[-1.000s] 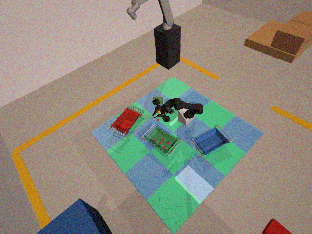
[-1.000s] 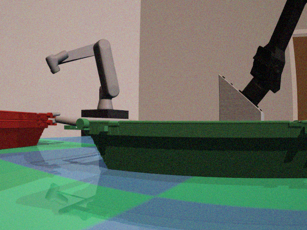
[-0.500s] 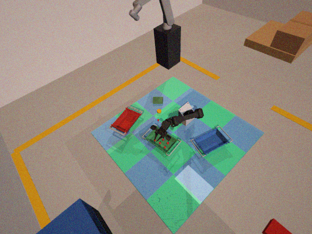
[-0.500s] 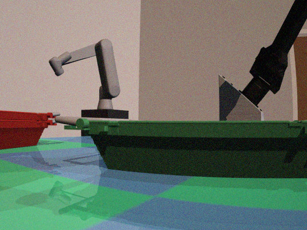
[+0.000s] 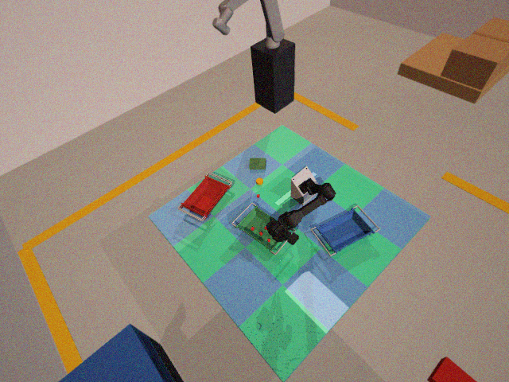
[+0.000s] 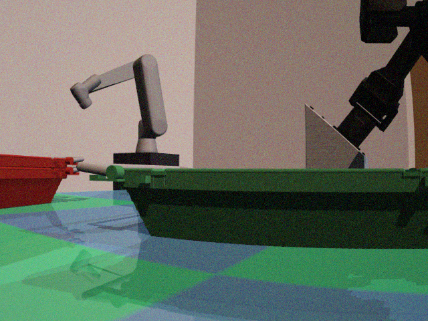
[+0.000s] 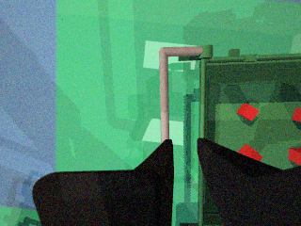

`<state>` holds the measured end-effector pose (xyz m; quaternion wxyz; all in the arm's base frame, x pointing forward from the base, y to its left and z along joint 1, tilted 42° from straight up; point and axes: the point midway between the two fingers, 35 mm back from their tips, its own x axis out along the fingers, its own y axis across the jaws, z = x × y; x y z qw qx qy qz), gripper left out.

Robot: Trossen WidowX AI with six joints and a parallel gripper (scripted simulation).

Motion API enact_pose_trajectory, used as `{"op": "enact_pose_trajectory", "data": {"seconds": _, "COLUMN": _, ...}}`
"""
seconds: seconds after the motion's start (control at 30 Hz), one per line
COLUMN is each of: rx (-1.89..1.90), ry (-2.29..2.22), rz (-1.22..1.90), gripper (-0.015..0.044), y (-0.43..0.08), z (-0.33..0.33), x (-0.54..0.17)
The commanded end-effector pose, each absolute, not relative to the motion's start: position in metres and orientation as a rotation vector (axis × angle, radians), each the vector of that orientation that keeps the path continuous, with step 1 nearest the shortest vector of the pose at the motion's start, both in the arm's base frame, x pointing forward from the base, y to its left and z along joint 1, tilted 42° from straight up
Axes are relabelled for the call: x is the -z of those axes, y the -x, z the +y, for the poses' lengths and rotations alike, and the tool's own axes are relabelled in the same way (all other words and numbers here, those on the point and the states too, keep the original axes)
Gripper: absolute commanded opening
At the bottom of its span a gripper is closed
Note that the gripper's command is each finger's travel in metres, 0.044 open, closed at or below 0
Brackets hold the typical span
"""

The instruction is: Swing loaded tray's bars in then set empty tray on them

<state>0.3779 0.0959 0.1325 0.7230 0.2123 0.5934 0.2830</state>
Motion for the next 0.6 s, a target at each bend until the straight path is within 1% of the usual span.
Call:
{"op": "enact_pose_trajectory", "data": {"seconds": 0.0, "rx": -0.654, "ry": -0.477, "rz": 1.426, "gripper": 0.0081, "y": -0.352, "z": 0.113, "x": -0.123}}
{"op": "enact_pose_trajectory", "data": {"seconds": 0.27, "rx": -0.654, "ry": -0.477, "rz": 1.426, "gripper": 0.0081, "y": -0.352, "z": 0.117, "x": -0.119}}
{"op": "enact_pose_trajectory", "data": {"seconds": 0.57, "rx": -0.655, "ry": -0.478, "rz": 1.426, "gripper": 0.0081, "y": -0.354, "z": 0.145, "x": -0.088}}
